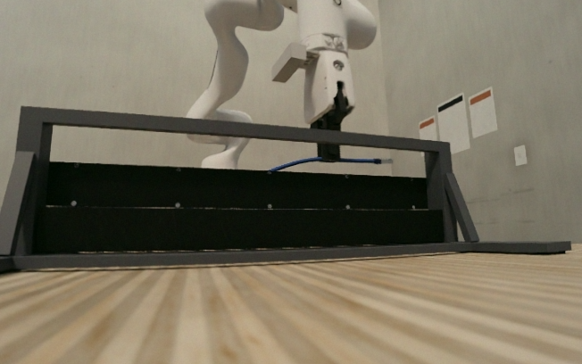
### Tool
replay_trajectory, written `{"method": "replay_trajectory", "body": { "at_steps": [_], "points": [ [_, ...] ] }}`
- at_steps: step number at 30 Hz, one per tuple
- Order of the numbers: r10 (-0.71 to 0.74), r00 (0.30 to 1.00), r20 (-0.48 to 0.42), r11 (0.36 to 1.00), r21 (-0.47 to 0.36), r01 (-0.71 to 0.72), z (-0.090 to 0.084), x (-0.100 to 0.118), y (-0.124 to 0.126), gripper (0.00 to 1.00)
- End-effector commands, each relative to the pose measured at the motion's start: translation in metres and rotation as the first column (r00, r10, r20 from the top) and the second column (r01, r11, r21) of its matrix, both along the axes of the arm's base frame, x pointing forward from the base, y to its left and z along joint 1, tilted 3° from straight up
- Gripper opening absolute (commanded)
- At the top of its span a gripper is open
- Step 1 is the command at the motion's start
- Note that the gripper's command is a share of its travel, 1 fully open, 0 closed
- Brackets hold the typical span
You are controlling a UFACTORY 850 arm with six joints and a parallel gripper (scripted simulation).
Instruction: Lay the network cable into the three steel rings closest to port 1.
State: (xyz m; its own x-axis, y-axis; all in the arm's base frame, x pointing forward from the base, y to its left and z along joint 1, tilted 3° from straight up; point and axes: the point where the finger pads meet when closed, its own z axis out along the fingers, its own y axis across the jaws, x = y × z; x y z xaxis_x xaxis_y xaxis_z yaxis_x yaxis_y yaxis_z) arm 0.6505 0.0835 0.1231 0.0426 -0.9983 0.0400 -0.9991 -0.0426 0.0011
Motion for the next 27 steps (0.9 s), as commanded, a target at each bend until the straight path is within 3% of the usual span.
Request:
{"method": "replay_trajectory", "body": {
  "at_steps": [1, 8, 14, 27],
  "points": [
    [-0.037, 0.999, -0.007, 0.999, -0.005, 0.037, 0.013, 0.031, 0.014, 0.00],
    [-0.040, 0.999, -0.007, 0.999, -0.005, 0.040, 0.014, 0.036, 0.015, 0.00],
    [-0.040, 0.999, -0.007, 0.999, -0.005, 0.040, 0.014, 0.073, 0.015, 0.00],
    [-0.040, 0.999, -0.007, 0.999, -0.005, 0.040, 0.014, 0.073, 0.015, 0.00]
  ]
}}
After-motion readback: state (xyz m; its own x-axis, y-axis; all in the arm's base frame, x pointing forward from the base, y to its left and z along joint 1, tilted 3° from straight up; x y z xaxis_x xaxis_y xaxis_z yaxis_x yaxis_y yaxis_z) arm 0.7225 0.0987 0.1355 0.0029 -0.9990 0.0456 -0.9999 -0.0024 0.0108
